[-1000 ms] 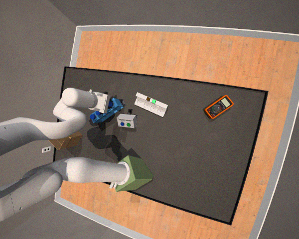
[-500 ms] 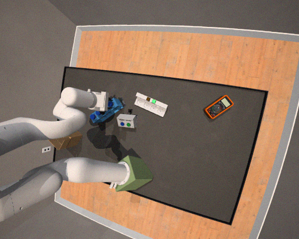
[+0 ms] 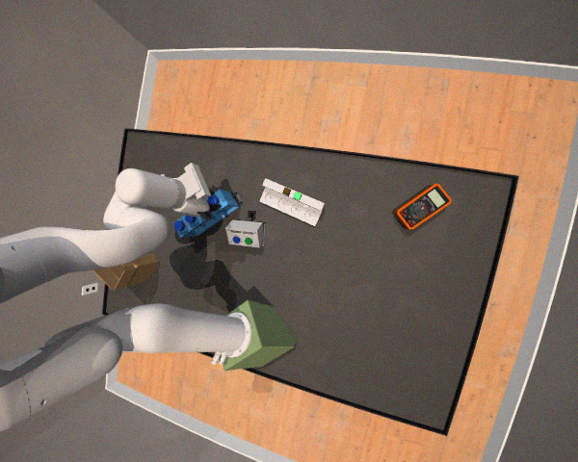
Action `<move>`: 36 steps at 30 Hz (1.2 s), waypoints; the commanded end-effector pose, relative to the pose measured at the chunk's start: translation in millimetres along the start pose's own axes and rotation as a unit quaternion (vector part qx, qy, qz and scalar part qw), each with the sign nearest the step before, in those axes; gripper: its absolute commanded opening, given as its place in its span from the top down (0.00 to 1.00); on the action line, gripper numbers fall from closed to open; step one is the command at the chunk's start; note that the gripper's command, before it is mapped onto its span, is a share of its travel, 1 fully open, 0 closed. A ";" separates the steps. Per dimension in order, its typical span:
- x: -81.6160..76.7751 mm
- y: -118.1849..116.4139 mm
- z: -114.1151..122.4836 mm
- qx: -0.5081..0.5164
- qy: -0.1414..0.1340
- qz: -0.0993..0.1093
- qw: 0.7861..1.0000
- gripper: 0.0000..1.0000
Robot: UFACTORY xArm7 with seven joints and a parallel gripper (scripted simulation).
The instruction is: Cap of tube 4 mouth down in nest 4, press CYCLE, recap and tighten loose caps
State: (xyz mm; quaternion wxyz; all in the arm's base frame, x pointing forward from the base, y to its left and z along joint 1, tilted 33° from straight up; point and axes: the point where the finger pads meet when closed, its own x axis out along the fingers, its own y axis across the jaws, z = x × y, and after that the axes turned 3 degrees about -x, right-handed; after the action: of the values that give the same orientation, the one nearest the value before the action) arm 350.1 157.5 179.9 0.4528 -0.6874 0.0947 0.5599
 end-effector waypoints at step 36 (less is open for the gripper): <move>-1.0 -1.4 -0.9 -0.415 -0.007 -0.019 0.910 1.00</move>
State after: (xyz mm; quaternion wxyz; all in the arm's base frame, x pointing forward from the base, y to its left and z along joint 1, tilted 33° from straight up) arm 350.1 157.3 179.8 0.1377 -0.8100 -0.1610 0.5468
